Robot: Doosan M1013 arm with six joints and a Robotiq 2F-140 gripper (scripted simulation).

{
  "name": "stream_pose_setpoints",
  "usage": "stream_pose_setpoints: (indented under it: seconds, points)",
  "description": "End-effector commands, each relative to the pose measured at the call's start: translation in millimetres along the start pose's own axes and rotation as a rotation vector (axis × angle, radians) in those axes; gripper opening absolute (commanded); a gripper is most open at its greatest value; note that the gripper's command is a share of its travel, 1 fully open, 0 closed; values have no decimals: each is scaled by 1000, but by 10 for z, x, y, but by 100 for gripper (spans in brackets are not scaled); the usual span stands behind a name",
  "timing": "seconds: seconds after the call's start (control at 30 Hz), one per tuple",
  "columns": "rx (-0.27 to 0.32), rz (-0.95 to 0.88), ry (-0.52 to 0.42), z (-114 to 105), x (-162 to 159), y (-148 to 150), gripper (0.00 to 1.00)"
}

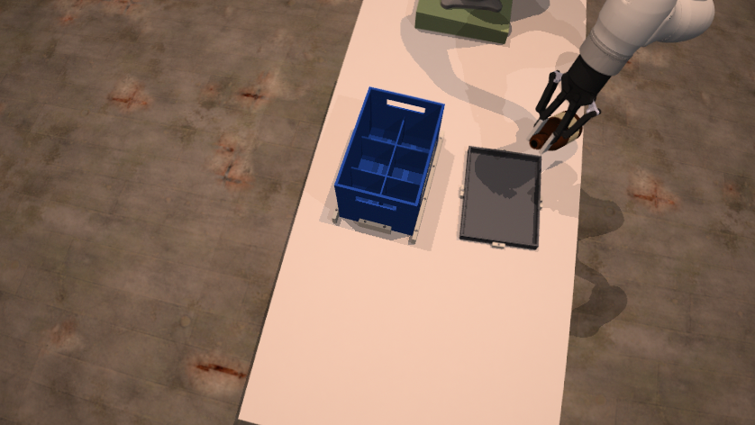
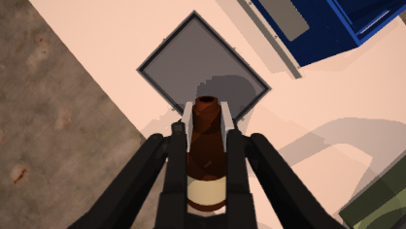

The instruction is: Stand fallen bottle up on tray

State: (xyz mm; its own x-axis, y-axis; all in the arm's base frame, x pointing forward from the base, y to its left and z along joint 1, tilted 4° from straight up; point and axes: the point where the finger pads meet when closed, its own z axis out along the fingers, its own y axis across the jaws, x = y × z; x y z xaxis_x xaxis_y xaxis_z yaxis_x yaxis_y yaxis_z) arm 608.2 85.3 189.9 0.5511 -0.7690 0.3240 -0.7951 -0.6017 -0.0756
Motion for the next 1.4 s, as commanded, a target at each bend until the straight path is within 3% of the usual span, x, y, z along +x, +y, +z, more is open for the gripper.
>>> stream_pose_setpoints:
  seconds: [0.0, 0.77, 1.37]
  points:
    - [0, 0, 0, -1, 0, 0, 10]
    - [-1, 0, 5, 1, -1, 3, 10]
    - [-9, 1, 91, 10, -17, 21, 10]
